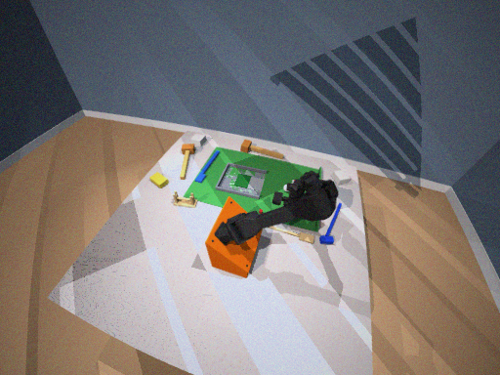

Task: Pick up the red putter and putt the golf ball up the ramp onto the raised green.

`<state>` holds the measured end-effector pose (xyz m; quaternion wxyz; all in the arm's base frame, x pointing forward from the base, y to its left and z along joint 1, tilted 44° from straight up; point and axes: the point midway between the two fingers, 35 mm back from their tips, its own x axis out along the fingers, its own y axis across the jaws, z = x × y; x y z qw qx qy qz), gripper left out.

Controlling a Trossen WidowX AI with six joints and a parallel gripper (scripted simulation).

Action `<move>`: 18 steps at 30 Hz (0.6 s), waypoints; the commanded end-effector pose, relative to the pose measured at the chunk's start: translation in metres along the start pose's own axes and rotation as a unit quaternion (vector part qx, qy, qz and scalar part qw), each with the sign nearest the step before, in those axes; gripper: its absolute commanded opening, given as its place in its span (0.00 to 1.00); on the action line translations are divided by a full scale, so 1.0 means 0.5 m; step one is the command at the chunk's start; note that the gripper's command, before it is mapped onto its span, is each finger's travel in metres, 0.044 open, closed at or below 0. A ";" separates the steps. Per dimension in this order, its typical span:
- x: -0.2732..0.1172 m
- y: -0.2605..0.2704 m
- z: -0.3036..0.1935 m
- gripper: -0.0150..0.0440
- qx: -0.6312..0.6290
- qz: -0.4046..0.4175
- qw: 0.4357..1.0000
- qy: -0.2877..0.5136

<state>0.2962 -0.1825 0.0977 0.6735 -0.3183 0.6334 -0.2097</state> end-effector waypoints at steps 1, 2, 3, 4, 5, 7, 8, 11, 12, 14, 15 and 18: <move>0.000 0.100 -0.005 0.25 -0.008 0.003 1.000 0.000; 0.000 0.124 -0.009 0.25 -0.009 0.002 1.000 0.000; -0.001 0.142 -0.013 0.25 -0.010 0.001 1.000 -0.001; -0.001 0.153 -0.016 0.25 -0.010 0.001 1.000 -0.001; -0.001 0.157 -0.017 0.25 -0.010 0.000 1.000 -0.001; -0.001 0.157 -0.017 0.25 -0.010 0.000 1.000 -0.001; -0.003 0.157 -0.017 0.25 -0.010 0.001 1.000 -0.001; -0.019 0.158 -0.015 0.25 -0.010 0.001 1.000 -0.001; -0.028 0.158 -0.014 0.25 -0.010 0.002 1.000 -0.001; -0.048 0.159 -0.013 0.25 -0.010 0.002 1.000 -0.001; -0.059 0.159 -0.013 0.25 -0.010 0.003 1.000 -0.001; -0.093 0.158 -0.014 0.25 -0.010 0.002 1.000 -0.001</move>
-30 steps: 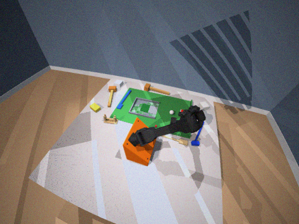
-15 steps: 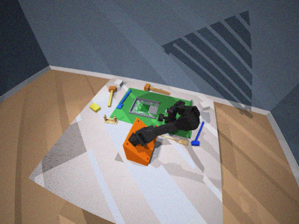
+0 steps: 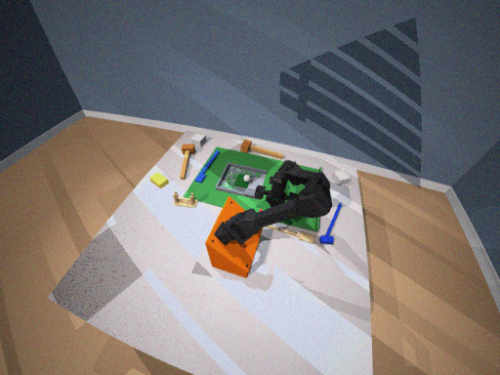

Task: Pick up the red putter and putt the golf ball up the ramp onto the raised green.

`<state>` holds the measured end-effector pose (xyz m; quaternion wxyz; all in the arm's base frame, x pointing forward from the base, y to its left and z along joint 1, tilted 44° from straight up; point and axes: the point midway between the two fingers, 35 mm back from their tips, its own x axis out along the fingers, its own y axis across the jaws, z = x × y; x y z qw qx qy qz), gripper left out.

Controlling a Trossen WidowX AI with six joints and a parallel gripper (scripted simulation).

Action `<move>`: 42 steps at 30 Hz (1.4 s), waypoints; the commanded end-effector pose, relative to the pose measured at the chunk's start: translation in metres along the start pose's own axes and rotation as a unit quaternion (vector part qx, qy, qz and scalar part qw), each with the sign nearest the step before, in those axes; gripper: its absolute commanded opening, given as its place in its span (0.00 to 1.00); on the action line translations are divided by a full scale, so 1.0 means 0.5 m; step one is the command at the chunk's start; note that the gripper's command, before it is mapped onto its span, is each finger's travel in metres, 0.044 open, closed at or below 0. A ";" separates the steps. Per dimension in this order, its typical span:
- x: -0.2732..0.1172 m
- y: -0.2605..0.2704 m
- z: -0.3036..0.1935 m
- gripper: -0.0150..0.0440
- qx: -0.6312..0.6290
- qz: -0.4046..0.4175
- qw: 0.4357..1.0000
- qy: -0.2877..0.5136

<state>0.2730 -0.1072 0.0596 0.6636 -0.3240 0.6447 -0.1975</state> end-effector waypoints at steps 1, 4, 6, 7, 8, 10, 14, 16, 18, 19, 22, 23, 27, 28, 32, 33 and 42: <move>-0.051 -0.007 0.005 0.25 0.007 -0.004 1.000 -0.010; -0.068 -0.007 0.003 0.25 0.007 -0.005 1.000 -0.010; -0.068 -0.007 0.003 0.25 0.007 -0.005 1.000 -0.010; -0.053 -0.003 0.003 0.25 0.003 -0.002 1.000 -0.007; -0.053 -0.003 0.003 0.25 0.003 -0.002 1.000 -0.007; -0.053 -0.003 0.003 0.25 0.003 -0.002 1.000 -0.007; -0.053 -0.003 0.003 0.25 0.003 -0.002 1.000 -0.007; -0.053 -0.003 0.003 0.25 0.003 -0.002 1.000 -0.007; -0.053 -0.003 0.003 0.25 0.003 -0.002 1.000 -0.007; -0.053 -0.003 0.003 0.25 0.003 -0.002 1.000 -0.007; -0.053 -0.003 0.003 0.25 0.003 -0.002 1.000 -0.007; -0.053 -0.003 0.003 0.25 0.003 -0.002 1.000 -0.007; -0.053 -0.003 0.003 0.25 0.003 -0.002 1.000 -0.007; -0.053 -0.003 0.003 0.25 0.003 -0.002 1.000 -0.007; -0.053 -0.003 0.003 0.25 0.003 -0.002 1.000 -0.007; -0.053 -0.003 0.003 0.25 0.003 -0.002 1.000 -0.007; -0.053 -0.003 0.003 0.25 0.003 -0.002 1.000 -0.007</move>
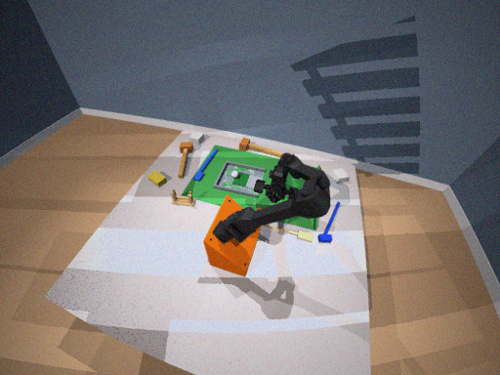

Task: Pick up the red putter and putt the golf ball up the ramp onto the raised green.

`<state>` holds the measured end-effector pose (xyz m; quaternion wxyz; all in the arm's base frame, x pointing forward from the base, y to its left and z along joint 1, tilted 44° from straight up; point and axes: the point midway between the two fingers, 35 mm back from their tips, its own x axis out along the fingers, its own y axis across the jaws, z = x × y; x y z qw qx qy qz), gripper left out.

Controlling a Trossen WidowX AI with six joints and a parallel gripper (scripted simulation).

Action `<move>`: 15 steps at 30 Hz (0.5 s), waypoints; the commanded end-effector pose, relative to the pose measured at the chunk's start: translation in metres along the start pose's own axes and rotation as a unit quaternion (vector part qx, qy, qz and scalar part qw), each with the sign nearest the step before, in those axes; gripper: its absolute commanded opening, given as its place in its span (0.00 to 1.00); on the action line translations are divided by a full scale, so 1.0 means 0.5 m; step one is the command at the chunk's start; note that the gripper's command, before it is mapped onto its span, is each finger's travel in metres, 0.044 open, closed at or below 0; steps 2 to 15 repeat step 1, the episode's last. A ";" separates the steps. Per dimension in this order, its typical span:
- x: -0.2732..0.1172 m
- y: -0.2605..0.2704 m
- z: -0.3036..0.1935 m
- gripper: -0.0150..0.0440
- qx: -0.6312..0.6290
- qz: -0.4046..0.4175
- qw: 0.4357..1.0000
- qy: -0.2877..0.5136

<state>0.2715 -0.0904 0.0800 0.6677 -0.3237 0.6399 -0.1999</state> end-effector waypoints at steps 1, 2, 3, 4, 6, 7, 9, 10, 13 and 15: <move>-0.001 0.001 0.002 0.25 -0.001 0.000 1.000 -0.002; -0.001 0.001 0.002 0.25 -0.001 0.000 1.000 -0.002; -0.001 0.001 0.002 0.25 -0.001 0.000 1.000 -0.002; -0.001 0.001 0.002 0.25 -0.001 0.000 1.000 -0.002; -0.001 0.001 0.002 0.25 -0.001 0.000 1.000 -0.002; -0.001 0.001 0.002 0.25 -0.001 0.000 1.000 -0.002; -0.001 0.001 0.002 0.25 -0.001 0.000 1.000 -0.002; -0.001 0.001 0.002 0.25 -0.001 0.000 1.000 -0.002; -0.001 0.001 0.002 0.25 -0.001 0.000 1.000 -0.002; -0.001 0.001 0.002 0.25 -0.001 0.000 1.000 -0.002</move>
